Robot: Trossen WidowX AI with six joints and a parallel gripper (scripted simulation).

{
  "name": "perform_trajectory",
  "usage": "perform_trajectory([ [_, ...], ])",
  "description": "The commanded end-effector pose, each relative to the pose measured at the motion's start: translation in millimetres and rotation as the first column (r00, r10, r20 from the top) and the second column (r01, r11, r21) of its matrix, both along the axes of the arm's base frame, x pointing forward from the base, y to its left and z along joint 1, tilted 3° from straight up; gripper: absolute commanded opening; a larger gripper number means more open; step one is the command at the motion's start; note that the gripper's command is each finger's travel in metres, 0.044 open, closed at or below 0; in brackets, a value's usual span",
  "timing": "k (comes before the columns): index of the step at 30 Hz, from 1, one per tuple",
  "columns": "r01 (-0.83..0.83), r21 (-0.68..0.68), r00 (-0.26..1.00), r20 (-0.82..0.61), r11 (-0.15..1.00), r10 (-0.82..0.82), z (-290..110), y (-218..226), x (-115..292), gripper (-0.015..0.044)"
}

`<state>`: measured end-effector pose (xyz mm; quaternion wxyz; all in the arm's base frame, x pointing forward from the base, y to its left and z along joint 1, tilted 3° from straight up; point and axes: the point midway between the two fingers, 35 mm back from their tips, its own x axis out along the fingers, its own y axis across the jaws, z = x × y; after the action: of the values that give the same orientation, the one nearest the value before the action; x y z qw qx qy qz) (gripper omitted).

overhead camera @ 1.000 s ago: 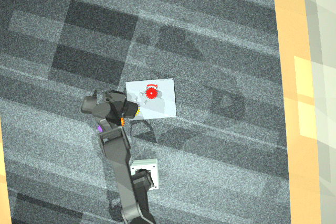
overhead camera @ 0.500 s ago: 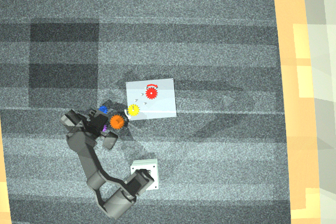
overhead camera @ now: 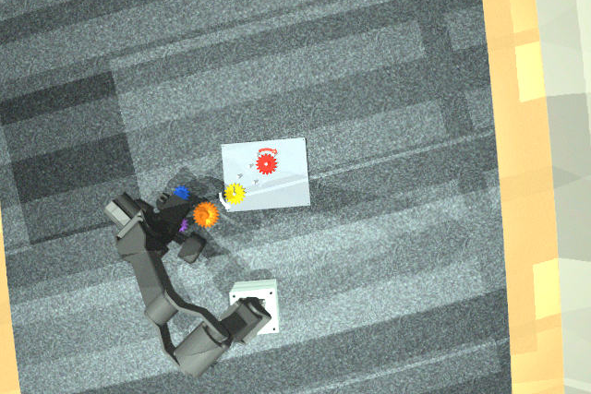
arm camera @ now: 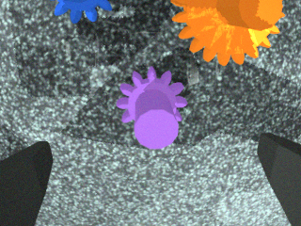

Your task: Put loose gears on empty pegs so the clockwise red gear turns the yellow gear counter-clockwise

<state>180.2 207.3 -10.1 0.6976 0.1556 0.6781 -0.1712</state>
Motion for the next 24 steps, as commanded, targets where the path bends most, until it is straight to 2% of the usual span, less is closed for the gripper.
perform_trajectory([
  [1, 0.004, -0.005, 1.0, 0.001, 1.0, -0.004, -7, -1, 0, 0.044],
  [19, 0.005, -0.005, 1.0, 0.002, 1.0, -0.005, -27, -2, 0, 0.044],
  [24, 0.005, -0.005, 1.0, 0.002, 1.0, -0.005, -27, -2, 0, 0.0309],
])
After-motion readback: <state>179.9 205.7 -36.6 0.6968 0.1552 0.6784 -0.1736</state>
